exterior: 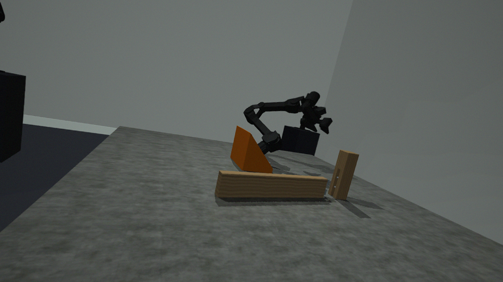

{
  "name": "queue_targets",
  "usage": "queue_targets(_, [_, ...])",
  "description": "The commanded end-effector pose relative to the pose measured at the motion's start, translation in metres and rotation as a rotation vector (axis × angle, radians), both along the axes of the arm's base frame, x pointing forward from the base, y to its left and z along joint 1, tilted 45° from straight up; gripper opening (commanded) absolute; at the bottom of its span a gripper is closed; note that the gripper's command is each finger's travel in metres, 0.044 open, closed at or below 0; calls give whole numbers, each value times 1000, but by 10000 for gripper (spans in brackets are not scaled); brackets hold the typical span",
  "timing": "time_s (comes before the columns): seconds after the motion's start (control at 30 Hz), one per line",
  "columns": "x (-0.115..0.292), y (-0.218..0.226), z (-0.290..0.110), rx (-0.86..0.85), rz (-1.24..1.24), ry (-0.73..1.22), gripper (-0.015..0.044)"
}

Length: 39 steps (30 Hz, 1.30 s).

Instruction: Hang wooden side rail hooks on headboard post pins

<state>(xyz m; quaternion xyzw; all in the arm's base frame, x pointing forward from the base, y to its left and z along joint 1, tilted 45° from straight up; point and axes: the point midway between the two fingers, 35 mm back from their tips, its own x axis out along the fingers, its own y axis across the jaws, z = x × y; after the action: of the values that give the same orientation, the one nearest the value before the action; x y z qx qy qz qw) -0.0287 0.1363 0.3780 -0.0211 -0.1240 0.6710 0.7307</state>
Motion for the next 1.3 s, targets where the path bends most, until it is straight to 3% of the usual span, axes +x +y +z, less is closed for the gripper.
queue_targets(0.0, [0,0,1,2,0,0,426])
queue_targets(0.47, [-7,-39,38,9,0,-3,440])
queue_targets(0.6, [17,-17,33,0,-98,39,440])
queue_targets(1.07, [93,10,1,-27,-228,724,440])
queue_targets(1.27, [149,12,-31,39,-338,1277,440])
